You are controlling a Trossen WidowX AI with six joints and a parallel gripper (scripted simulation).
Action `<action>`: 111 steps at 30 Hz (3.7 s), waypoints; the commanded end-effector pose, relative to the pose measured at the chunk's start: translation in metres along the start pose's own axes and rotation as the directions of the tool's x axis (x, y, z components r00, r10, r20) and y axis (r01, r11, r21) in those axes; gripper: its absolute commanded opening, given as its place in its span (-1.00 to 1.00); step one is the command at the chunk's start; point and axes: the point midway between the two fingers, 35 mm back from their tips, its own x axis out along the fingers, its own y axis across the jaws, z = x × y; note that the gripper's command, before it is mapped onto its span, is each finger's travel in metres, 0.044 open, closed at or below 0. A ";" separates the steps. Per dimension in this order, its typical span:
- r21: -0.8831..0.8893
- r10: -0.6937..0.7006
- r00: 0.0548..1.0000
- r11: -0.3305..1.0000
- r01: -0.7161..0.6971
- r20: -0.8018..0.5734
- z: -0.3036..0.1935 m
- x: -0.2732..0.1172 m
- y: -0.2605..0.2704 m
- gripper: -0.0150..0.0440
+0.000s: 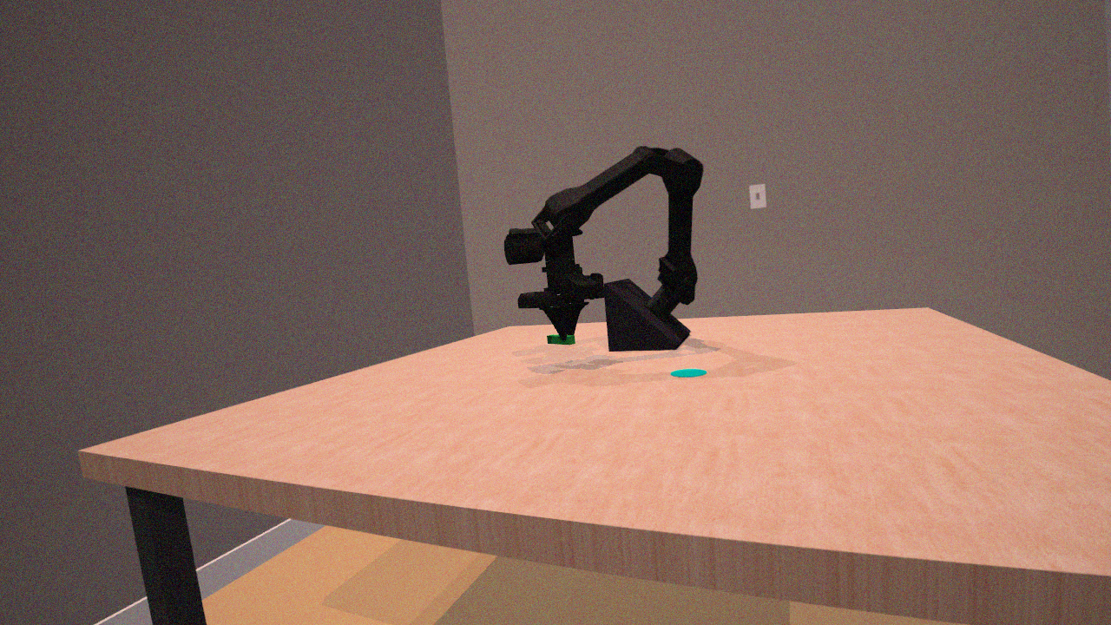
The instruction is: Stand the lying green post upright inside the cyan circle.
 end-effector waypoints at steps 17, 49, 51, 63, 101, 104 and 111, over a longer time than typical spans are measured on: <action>-0.009 -0.004 1.000 1.000 0.004 -0.008 0.000 -0.064 0.003 -0.42; 0.421 -0.014 1.000 0.907 0.022 -0.023 0.069 -0.083 -0.004 -0.42; 0.451 -0.014 1.000 0.892 0.023 -0.023 0.075 -0.083 -0.004 -0.42; 0.618 -0.017 1.000 0.786 0.028 -0.024 0.108 -0.086 -0.003 -0.42; 0.961 -0.010 1.000 0.277 0.010 -0.008 0.211 -0.091 0.024 -0.42; 0.973 -0.008 1.000 0.229 0.007 -0.006 0.219 -0.091 0.027 -0.42; 0.993 -0.003 1.000 0.117 0.000 0.000 0.238 -0.091 0.036 -0.42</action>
